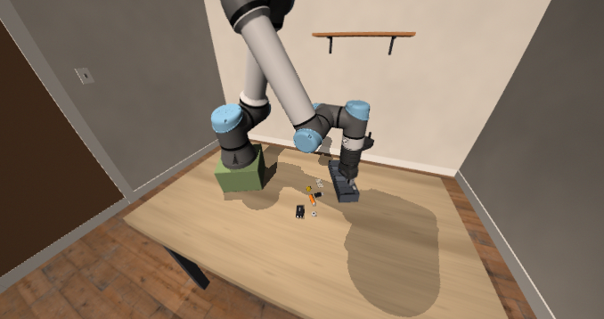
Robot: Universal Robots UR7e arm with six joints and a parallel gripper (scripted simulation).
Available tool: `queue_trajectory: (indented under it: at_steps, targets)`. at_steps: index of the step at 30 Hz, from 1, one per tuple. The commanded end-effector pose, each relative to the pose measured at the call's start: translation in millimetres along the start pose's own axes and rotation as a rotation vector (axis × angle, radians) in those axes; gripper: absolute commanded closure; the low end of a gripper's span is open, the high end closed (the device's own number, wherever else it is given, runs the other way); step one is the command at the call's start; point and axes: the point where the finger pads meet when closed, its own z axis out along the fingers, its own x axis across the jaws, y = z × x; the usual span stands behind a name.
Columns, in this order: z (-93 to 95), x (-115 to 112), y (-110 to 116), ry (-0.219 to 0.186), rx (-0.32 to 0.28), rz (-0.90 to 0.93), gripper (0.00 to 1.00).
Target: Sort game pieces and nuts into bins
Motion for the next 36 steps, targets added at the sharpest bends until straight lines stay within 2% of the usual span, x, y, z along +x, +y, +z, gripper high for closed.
queue_trajectory:
  at_steps: [1,10,11,17,36]
  targets:
    - [-0.5,0,-1,0.005,-0.007,0.157,0.69]
    - [-0.5,0,-1,0.012,-0.020,0.416,0.69]
    - [-0.5,0,-1,0.008,-0.013,0.338,0.69]
    - [-0.5,0,-1,0.012,-0.022,0.432,0.69]
    - [44.8,1,1,0.012,-0.022,0.432,0.69]
